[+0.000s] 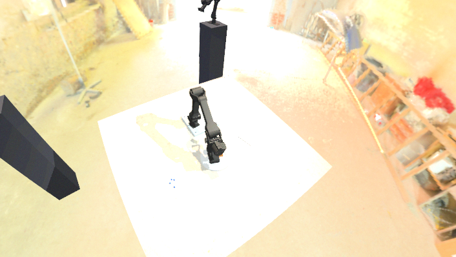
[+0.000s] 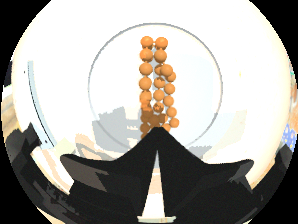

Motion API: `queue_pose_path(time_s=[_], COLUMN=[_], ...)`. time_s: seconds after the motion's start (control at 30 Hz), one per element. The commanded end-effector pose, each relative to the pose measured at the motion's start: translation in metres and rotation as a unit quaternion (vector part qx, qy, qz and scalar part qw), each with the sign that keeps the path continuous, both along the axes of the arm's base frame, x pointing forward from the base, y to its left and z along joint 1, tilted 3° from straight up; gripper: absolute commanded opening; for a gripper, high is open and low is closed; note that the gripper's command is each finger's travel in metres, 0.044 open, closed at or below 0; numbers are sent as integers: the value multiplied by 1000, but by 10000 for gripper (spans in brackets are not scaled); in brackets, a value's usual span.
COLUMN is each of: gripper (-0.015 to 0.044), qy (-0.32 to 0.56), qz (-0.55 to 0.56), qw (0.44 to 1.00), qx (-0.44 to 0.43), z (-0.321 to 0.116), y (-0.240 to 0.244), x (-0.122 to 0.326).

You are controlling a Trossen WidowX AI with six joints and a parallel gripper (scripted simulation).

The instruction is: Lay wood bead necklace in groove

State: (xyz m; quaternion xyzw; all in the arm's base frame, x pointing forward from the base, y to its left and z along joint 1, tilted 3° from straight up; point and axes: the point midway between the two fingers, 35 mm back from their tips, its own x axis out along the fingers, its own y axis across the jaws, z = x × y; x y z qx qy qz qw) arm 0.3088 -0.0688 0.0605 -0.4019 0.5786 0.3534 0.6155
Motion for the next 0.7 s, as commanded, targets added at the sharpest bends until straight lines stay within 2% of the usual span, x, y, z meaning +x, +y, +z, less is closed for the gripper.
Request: queue_pose_path(time_s=[0.0, 0.3, 0.43, 0.67], gripper=[26, 263, 368, 380], qy=[0, 2, 2, 2], qz=[0, 3, 10, 12], qw=[1000, 1000, 1000, 1000], qx=[0, -2, -2, -2], z=[0, 7, 25, 21], y=[0, 1, 21, 24], x=[0, -1, -4, -4])
